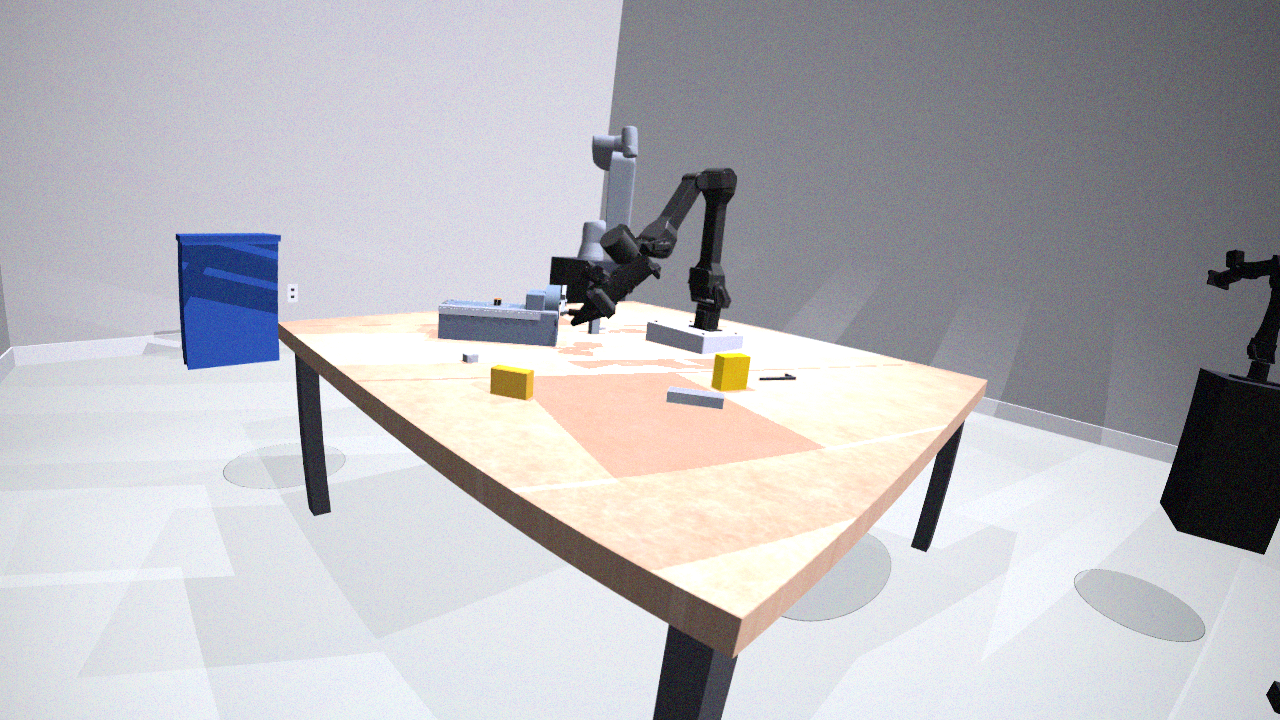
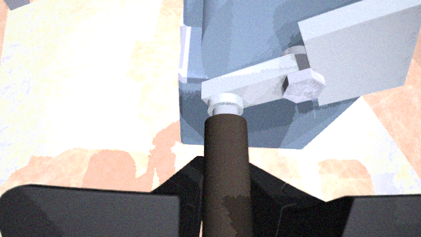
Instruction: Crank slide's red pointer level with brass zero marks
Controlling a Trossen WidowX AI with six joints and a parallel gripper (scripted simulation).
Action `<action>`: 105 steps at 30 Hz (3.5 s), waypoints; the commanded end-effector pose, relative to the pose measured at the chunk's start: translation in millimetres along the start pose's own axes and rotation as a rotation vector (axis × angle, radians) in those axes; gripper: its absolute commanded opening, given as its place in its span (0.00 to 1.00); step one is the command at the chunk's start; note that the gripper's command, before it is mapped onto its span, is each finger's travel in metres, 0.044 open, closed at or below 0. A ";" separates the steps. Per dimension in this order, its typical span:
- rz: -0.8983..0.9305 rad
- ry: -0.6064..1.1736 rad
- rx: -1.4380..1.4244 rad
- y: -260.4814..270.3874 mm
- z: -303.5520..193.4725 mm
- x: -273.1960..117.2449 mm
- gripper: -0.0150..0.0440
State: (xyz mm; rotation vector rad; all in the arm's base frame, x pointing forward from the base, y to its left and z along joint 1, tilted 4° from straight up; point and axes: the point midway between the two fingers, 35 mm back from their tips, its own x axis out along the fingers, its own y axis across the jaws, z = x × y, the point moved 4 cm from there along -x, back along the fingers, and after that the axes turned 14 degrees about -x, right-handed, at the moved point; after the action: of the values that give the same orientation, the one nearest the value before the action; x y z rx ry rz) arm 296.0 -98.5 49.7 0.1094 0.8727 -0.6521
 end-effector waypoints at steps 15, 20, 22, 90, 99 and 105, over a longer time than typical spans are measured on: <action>0.004 -0.006 0.004 0.6 1.2 -1.4 0.25; 0.004 -0.006 0.004 0.6 1.1 -1.4 0.25; 0.004 -0.006 0.004 0.6 1.0 -1.4 0.25; 0.002 -0.002 -0.001 0.4 0.0 -0.6 0.92; 0.003 -0.002 0.000 -3.6 19.9 -18.9 1.00; 0.003 -0.002 0.000 -8.2 34.6 -36.3 1.00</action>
State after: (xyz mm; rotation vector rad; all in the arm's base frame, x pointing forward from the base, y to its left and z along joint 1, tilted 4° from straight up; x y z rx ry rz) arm 297.8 -99.5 92.0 0.1103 0.8726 -0.6536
